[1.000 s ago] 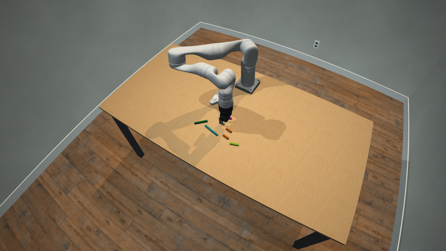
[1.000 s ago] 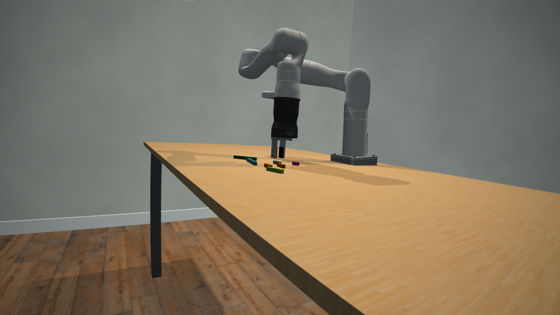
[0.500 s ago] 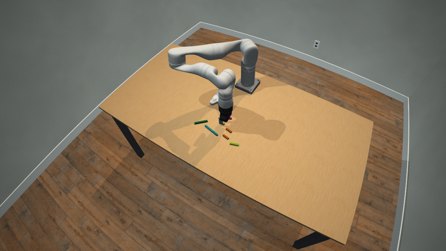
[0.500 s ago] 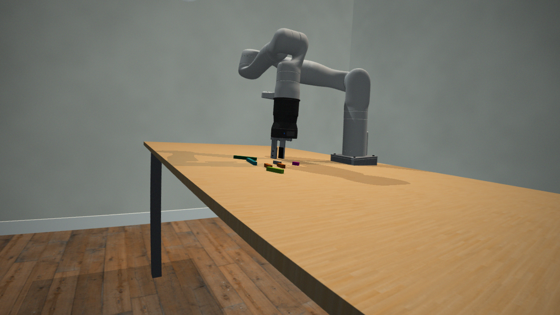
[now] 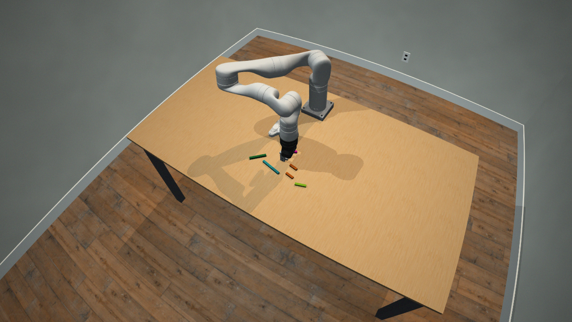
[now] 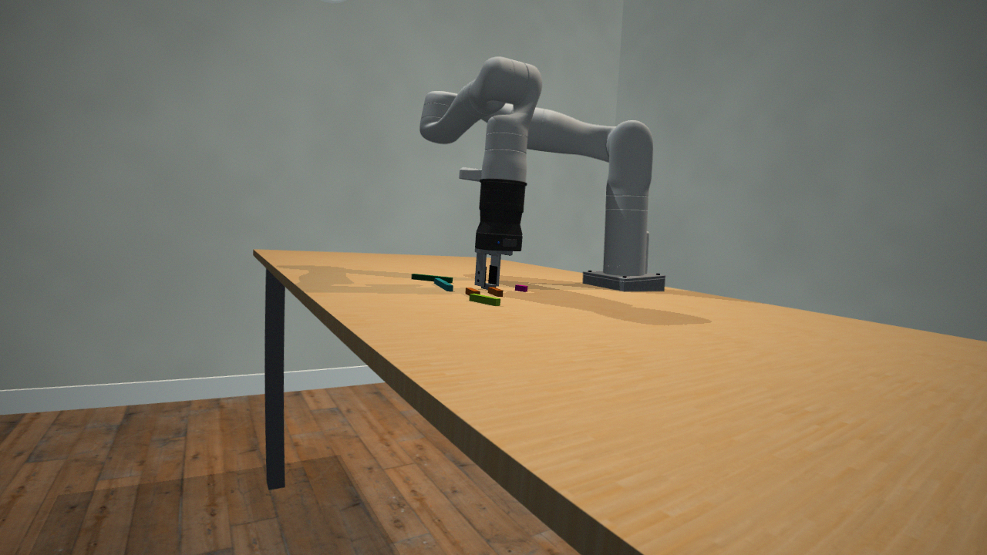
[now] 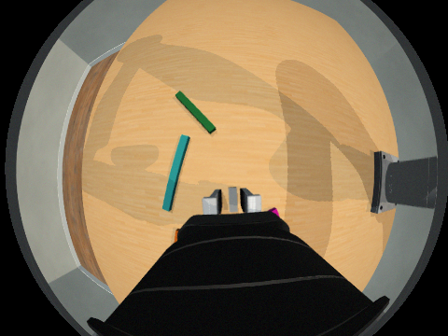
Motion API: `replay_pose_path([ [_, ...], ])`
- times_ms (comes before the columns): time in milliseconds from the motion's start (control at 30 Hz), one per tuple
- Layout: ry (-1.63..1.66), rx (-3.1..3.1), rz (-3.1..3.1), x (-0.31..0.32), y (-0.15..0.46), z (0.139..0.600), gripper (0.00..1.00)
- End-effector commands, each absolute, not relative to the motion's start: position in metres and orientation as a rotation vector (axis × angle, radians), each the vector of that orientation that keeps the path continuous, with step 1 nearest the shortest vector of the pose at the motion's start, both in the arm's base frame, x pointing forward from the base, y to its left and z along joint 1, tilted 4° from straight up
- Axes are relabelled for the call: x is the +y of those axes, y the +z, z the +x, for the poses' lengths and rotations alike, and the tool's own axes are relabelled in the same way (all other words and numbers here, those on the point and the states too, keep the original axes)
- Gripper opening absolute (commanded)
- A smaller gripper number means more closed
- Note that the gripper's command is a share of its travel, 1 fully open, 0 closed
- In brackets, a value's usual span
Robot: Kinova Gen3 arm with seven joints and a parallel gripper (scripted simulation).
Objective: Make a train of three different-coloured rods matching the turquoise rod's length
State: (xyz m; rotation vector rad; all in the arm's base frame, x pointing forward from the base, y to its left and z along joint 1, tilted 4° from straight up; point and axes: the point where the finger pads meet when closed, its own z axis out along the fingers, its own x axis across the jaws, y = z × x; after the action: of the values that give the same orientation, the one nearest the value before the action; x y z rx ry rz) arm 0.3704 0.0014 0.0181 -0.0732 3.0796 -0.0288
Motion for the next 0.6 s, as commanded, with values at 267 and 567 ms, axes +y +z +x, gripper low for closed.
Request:
replay_pose_path([
  [267,-0.020,3.077,-0.080,0.0043,0.0137,0.3712,0.54],
  [567,-0.020,3.077,-0.080,0.0043,0.0137,0.3712,0.54],
])
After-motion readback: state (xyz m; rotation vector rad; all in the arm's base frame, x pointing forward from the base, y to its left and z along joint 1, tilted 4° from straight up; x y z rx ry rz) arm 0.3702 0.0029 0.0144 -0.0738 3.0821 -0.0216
